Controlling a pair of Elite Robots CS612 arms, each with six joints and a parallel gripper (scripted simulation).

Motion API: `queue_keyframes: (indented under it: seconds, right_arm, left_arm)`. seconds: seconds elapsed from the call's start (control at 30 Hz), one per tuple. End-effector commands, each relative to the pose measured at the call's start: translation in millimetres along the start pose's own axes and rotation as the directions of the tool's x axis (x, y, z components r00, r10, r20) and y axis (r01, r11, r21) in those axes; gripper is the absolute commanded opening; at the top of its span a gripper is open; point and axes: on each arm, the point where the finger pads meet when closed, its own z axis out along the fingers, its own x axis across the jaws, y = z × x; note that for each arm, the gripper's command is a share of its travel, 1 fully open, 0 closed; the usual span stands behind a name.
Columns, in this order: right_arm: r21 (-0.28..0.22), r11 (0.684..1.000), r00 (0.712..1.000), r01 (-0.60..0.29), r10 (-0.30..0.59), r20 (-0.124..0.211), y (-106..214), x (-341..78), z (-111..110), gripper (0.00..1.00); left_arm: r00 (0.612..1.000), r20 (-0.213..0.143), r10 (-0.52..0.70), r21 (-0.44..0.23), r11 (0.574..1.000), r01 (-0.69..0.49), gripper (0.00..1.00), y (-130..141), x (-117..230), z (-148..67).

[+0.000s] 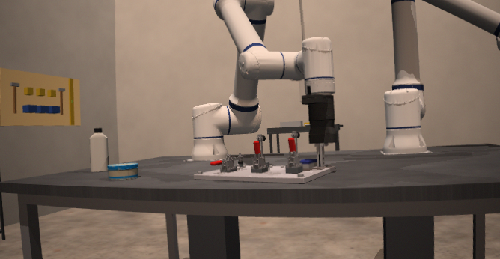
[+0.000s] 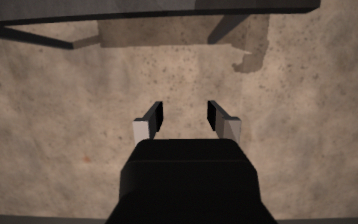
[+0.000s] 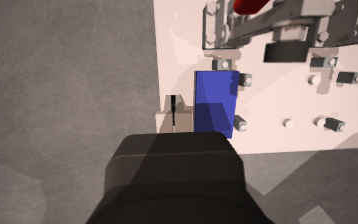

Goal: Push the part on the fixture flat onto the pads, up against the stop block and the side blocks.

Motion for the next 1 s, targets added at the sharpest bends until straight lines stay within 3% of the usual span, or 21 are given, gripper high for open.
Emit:
queue_keyframes:
  seconds: [0.0, 0.97]
  right_arm:
    - [0.001, 1.0, 1.0, 0.0, 0.0, 0.002, -0.5, -0.6, -1.4, 0.0]
    - [0.001, 1.0, 1.0, 0.0, 0.0, 0.002, -0.5, 3.4, -1.4, 0.0]
  left_arm:
    - [1.0, 0.0, 0.0, -0.002, 1.0, 0.0, 1.0, 0.7, -0.2, -0.9]
    - [1.0, 0.0, 0.0, -0.002, 1.0, 0.0, 1.0, 0.7, -0.2, -0.9]
